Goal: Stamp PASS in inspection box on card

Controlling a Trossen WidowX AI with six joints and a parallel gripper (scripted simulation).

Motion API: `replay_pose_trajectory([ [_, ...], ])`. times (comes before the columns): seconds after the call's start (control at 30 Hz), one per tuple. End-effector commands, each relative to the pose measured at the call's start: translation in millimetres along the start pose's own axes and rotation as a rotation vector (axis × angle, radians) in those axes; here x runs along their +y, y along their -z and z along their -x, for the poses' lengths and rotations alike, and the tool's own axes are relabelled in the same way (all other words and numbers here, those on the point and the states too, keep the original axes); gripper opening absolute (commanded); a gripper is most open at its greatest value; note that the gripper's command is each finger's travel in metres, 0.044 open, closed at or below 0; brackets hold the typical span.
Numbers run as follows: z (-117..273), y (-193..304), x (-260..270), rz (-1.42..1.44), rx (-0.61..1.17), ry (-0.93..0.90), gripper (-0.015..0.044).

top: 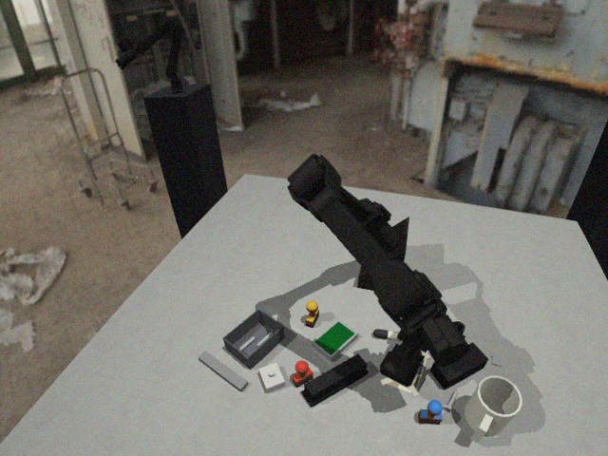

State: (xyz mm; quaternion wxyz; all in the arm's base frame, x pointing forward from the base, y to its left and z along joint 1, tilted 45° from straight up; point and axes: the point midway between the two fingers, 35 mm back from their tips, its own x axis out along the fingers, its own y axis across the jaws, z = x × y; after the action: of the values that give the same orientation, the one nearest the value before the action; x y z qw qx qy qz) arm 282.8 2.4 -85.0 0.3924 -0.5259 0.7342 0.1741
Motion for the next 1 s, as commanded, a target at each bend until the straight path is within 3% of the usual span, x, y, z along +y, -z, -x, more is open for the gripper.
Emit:
replay_pose_trajectory([
  [0.0, -1.2, 0.5, -0.7, 0.001, 0.002, 0.002, 0.0000],
  [0.97, -6.0, 0.8, -1.3, 0.001, 0.002, 0.002, 0.0000],
])
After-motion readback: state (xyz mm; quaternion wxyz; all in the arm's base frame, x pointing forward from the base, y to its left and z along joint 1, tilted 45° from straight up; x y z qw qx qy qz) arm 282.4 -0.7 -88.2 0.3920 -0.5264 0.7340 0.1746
